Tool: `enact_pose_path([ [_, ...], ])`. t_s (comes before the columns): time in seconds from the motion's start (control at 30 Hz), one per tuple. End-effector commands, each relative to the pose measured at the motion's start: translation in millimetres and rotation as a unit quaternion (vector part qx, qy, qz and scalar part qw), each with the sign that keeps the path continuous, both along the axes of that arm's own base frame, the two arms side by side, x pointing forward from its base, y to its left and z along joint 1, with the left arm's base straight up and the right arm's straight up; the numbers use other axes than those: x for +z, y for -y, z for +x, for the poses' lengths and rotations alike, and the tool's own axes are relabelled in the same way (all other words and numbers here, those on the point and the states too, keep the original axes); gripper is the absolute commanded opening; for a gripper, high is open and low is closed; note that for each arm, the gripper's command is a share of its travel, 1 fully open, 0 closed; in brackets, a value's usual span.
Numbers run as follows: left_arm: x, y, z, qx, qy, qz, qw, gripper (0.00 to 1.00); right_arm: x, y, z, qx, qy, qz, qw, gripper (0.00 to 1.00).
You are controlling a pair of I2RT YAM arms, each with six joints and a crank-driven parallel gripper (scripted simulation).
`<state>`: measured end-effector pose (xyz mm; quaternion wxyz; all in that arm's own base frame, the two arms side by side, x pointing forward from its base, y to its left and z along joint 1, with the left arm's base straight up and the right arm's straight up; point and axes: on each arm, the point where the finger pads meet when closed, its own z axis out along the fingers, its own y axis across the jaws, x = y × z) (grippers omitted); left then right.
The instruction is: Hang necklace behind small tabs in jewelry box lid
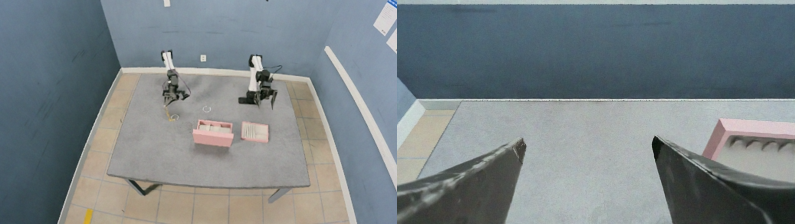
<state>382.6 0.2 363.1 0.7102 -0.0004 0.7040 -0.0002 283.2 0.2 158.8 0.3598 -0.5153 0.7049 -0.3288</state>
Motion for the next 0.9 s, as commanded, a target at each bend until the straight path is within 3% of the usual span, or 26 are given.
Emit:
enact_pose_path([
  [0.0,9,-3,-4,0.005,0.011,0.002,1.000,1.00,13,-2,3,0.021,0.024,-0.031,0.999,0.00],
  [0.5,9,-3,-4,0.005,0.011,0.002,1.000,1.00,21,-10,2,0.075,0.043,-0.104,0.991,0.00],
  [0.63,9,-3,-4,0.005,0.011,0.002,1.000,1.00,29,-9,4,0.068,0.052,-0.095,0.992,0.00],
  [0.87,9,-3,-4,0.005,0.011,0.002,1.000,1.00,12,-8,1,0.064,0.023,-0.084,0.994,0.00],
])
